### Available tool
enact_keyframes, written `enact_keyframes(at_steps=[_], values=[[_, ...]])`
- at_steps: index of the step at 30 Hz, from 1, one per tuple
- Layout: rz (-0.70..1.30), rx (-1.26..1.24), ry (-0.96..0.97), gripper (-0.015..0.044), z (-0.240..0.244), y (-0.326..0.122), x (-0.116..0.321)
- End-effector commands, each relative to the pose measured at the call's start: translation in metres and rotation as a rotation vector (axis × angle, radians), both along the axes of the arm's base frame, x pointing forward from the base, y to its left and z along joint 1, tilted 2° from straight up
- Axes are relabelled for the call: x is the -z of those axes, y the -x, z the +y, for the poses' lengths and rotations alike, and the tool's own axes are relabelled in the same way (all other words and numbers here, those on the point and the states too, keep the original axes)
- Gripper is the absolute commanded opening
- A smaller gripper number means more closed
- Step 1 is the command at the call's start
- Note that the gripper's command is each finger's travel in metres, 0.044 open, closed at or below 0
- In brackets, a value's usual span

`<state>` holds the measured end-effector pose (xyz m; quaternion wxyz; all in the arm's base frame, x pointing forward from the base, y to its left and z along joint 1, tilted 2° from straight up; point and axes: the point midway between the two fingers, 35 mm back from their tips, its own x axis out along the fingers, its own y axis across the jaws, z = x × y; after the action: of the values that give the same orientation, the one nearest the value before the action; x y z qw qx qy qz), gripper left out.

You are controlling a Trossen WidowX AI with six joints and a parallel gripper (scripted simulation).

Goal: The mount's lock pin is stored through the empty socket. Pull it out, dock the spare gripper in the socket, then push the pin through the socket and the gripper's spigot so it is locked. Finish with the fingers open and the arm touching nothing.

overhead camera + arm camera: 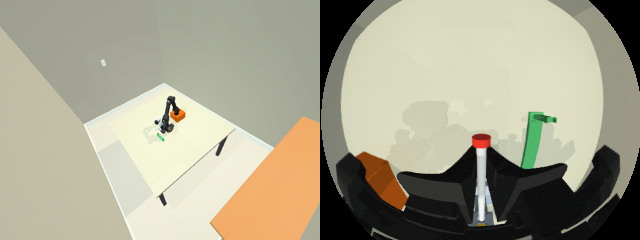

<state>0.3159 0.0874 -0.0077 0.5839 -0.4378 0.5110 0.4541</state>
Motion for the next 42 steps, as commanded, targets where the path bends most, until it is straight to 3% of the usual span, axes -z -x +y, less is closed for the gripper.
enact_keyframes(at_steps=[1, 42], values=[[0.001, 0.007, 0.005, 0.0, 0.003, -0.001, -0.001], [0.011, -0.003, 0.005, 0.001, 0.021, -0.002, -0.027]])
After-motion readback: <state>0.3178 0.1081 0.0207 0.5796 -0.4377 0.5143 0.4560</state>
